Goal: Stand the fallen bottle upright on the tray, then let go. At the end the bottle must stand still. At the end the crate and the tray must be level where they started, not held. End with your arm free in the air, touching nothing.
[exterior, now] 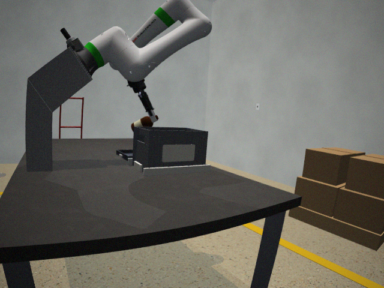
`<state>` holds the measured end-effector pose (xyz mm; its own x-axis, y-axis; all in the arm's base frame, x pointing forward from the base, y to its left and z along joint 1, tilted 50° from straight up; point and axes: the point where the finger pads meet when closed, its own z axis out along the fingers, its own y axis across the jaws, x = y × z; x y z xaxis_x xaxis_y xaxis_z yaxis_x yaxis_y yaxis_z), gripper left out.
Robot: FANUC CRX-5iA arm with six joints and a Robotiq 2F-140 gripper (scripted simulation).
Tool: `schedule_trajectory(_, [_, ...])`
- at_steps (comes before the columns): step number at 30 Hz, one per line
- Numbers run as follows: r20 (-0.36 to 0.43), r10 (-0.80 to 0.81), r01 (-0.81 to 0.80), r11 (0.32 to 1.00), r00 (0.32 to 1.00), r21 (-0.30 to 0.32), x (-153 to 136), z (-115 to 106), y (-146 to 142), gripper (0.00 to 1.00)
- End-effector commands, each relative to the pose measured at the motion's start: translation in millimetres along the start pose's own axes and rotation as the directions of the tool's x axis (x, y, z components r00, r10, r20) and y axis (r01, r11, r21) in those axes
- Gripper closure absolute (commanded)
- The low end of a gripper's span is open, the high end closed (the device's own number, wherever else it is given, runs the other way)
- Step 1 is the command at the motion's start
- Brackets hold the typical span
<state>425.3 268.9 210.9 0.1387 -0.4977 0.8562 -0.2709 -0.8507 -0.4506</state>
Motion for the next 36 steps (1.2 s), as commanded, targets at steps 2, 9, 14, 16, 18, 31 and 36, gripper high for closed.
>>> schedule_trajectory(2, [-0.002,0.000,0.000,1.000,1.000,0.000,-0.1,-0.1,-0.1,1.00])
schedule_trajectory(9, [-0.021,0.000,0.000,1.000,1.000,-0.003,-0.4,0.4,0.3,1.00])
schedule_trajectory(14, [-0.036,0.000,0.000,1.000,0.999,-0.005,-0.6,0.6,0.6,1.00])
schedule_trajectory(16, [-0.048,0.000,-0.001,1.000,0.999,-0.006,-0.8,0.8,0.7,1.00])
schedule_trajectory(18, [-0.061,0.000,-0.001,1.000,0.998,-0.006,-1.0,0.9,0.8,1.00])
schedule_trajectory(31, [-0.137,0.000,-0.001,1.000,0.991,-0.005,-2.3,0.3,0.6,1.00])
schedule_trajectory(36, [-0.160,0.000,0.000,1.000,0.987,-0.002,-2.8,-0.4,0.2,1.00])
